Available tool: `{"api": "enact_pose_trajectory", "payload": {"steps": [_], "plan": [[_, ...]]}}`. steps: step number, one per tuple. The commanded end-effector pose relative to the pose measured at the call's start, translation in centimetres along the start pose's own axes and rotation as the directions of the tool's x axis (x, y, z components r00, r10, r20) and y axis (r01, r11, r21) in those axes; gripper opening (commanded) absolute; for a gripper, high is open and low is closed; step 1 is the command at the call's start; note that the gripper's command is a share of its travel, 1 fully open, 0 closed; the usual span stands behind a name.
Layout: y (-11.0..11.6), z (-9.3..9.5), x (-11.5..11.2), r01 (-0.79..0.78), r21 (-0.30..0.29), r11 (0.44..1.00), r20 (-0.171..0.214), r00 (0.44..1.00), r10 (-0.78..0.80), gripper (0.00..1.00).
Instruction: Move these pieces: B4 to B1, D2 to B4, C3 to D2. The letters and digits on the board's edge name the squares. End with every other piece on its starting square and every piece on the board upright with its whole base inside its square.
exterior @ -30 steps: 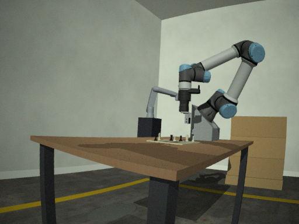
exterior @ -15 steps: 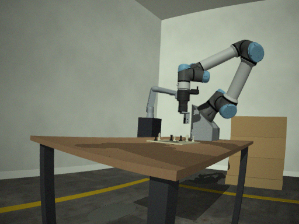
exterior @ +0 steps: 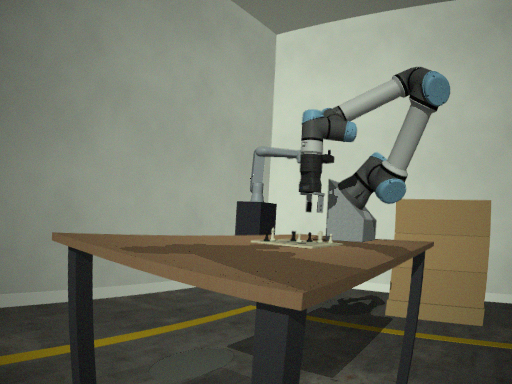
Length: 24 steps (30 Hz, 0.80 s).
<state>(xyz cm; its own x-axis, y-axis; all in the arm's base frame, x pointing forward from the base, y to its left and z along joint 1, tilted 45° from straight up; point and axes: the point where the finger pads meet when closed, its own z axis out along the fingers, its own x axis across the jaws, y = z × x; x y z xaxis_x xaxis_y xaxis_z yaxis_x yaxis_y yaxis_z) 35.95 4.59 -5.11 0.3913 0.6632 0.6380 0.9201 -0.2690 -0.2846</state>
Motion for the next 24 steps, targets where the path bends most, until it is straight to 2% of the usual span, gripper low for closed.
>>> {"api": "enact_pose_trajectory", "payload": {"steps": [1,5,9,11,17,24], "plan": [[0.5,0.1,-0.7,0.234,0.002,0.972,-0.012,0.972,-0.234,1.00],[1.0,0.1,-1.2,0.405,-0.001,0.914,-0.012,0.914,-0.405,1.00],[1.6,0.2,-1.6,0.558,-0.003,0.830,-0.012,0.830,-0.558,1.00],[1.6,0.2,-1.6,0.558,-0.003,0.830,-0.012,0.830,-0.558,1.00],[2.5,0.4,-2.2,0.745,-0.005,0.668,-0.011,0.667,-0.745,1.00],[3.6,0.5,-2.7,0.888,-0.008,0.460,-0.009,0.460,-0.888,1.00]]}}
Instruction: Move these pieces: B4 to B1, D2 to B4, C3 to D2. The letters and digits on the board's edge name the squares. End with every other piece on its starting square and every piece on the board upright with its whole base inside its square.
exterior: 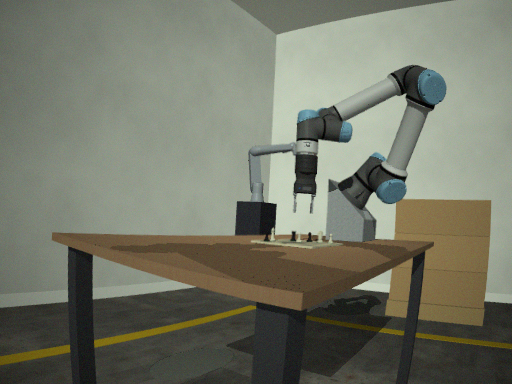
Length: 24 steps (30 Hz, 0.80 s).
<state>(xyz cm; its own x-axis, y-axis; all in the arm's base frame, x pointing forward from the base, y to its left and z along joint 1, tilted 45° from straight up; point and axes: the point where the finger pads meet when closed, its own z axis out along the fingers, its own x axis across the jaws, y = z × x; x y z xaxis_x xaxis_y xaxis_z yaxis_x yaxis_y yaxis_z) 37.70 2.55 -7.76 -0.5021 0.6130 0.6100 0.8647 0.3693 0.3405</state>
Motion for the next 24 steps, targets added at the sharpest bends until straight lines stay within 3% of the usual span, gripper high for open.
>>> {"api": "enact_pose_trajectory", "payload": {"steps": [1,15,24], "plan": [[0.2,0.1,-0.9,0.195,-0.008,0.981,-0.009,0.981,-0.195,1.00],[0.7,0.3,-2.1,0.472,-0.010,0.881,-0.006,0.881,-0.472,1.00],[0.9,0.3,-2.5,0.552,-0.011,0.834,-0.005,0.834,-0.552,1.00]]}}
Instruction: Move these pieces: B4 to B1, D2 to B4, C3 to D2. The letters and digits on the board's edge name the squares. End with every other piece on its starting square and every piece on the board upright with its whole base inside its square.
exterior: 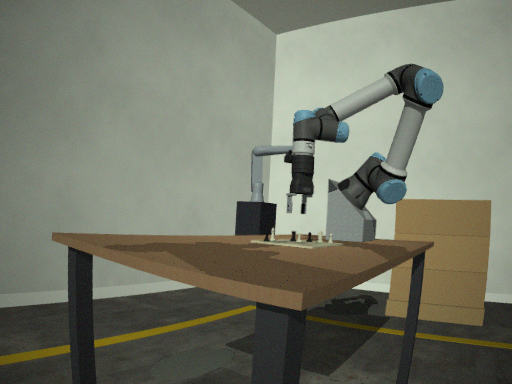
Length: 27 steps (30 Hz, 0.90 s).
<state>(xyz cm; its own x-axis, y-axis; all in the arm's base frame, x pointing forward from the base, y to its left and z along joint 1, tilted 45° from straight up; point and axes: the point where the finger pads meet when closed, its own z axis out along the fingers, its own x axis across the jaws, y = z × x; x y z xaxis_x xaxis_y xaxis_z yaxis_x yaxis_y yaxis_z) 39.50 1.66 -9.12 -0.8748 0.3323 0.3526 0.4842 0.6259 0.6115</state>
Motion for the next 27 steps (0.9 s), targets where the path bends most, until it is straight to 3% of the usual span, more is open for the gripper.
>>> {"api": "enact_pose_trajectory", "payload": {"steps": [1,17,18,27], "plan": [[-0.03,-0.01,-0.28,0.055,-0.002,0.998,0.000,0.999,-0.055,1.00],[-0.03,0.01,-0.47,0.096,-0.002,0.995,0.000,0.995,-0.096,1.00],[-0.03,0.01,-0.47,0.096,-0.002,0.995,0.000,0.995,-0.096,0.73],[-0.03,0.01,-0.47,0.096,-0.002,0.995,0.000,0.995,-0.096,0.73]]}}
